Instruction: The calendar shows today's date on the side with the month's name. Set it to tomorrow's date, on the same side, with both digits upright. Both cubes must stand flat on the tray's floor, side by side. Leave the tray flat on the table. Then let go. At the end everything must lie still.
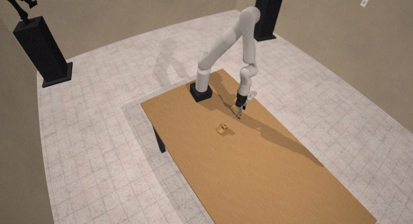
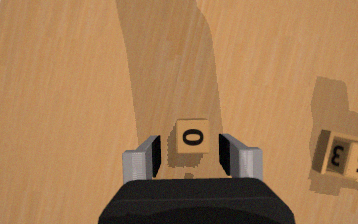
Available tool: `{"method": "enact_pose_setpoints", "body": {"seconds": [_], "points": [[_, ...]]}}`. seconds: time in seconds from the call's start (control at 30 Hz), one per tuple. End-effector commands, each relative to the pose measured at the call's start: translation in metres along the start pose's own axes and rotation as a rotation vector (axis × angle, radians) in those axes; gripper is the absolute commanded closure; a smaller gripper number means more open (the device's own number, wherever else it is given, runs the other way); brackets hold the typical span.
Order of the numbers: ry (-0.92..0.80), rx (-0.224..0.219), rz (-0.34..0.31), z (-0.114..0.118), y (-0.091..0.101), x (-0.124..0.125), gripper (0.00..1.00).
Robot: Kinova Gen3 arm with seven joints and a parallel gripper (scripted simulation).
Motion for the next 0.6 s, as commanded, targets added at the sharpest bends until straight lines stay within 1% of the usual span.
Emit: {"method": "enact_pose_setpoints", "body": {"seconds": [0.0,0.57], "points": [[-0.007,-0.006,-0.001,0.004,-0.006,-0.001,0.1],[-0.006,-0.006,-0.001,0.004,-0.028,0.0,0.1]]}}
Point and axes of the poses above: the point where the finger pads meet when closed, its own y axis back along the fingers, its own z axis across the jaws, x = y × z, the point moved 3 cm from there along y, back along the fingers, and after that the axes turned 8 degrees about y, right-handed, at the moved point
